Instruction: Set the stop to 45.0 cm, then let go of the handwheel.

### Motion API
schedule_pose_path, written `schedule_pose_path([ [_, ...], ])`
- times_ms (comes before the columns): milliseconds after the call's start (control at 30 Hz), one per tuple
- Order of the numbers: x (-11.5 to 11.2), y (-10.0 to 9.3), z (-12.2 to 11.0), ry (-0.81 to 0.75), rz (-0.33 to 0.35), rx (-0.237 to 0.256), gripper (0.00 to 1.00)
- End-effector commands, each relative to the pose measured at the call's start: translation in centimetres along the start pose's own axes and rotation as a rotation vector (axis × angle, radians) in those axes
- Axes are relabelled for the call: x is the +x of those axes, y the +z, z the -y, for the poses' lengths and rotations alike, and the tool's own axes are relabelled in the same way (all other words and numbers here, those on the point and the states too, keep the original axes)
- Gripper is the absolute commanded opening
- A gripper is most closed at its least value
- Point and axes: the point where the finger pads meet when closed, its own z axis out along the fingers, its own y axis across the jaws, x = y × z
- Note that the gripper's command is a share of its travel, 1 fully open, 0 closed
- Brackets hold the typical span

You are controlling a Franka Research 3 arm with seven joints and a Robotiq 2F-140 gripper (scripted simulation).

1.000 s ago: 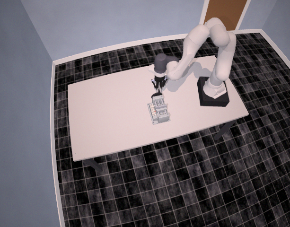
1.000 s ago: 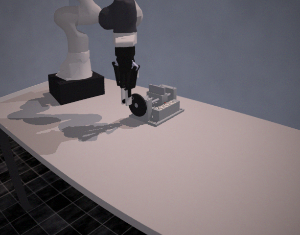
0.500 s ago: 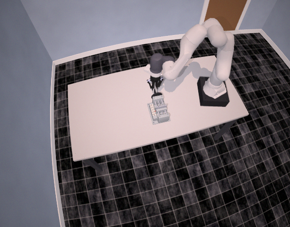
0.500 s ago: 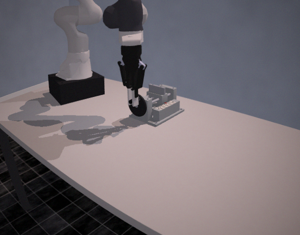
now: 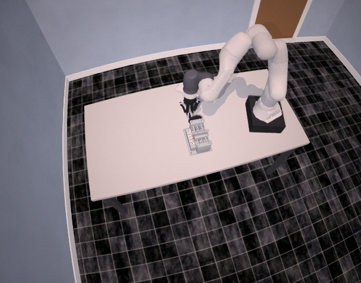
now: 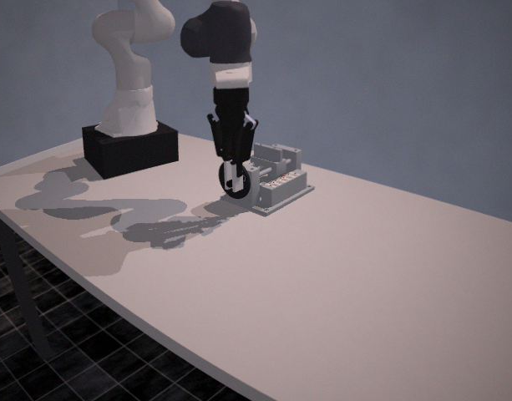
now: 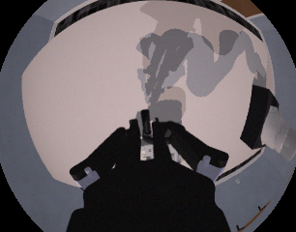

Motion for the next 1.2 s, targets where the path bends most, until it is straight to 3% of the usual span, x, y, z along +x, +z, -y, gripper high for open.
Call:
schedule_pose_path([
  [0,0.0,1.0,0.2,0.008,-0.002,0.000,0.04],
  [200,0.0,3.0,-0.2,0.008,-0.002,0.000,0.04],
  [533,0.0,4.6,-2.2,0.008,-0.002,0.000,0.04],
  [1167,-0.1,3.8,-5.7,0.008,-0.002,0.000,0.04],
])
